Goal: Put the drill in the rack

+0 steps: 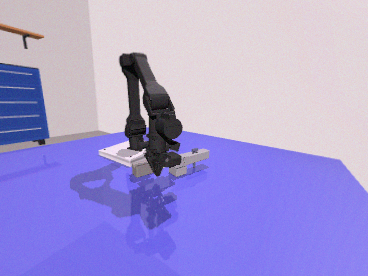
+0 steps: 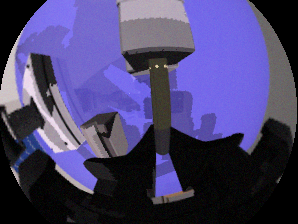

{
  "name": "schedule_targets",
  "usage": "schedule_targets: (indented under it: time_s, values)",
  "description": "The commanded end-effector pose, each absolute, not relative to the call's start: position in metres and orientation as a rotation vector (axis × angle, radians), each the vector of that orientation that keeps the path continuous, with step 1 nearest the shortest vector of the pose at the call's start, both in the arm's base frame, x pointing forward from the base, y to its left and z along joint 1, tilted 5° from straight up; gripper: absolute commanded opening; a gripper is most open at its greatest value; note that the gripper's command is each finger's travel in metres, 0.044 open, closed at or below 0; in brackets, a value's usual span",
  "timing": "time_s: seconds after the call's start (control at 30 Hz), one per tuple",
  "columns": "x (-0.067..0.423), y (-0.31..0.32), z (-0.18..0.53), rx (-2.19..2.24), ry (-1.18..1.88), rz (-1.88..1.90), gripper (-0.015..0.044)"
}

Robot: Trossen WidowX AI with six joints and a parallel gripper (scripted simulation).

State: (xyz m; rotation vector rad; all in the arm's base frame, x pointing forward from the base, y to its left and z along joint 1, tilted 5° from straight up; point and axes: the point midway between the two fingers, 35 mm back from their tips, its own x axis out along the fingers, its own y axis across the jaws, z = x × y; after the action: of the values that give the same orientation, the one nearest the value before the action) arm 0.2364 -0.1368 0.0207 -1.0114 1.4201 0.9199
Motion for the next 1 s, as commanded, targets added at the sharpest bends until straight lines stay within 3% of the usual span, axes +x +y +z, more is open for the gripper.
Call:
schedule_targets:
  time_s: [0.0,0.47,0.97]
  values:
    - [0.237,-0.135,0.021,-1.011,1.418,0.921,0.0079]
    - [0.238,-0.132,0.019,-1.016,1.417,0.922,0.044]
    - [0.241,-0.125,0.016,-1.015,1.417,0.922,0.044]
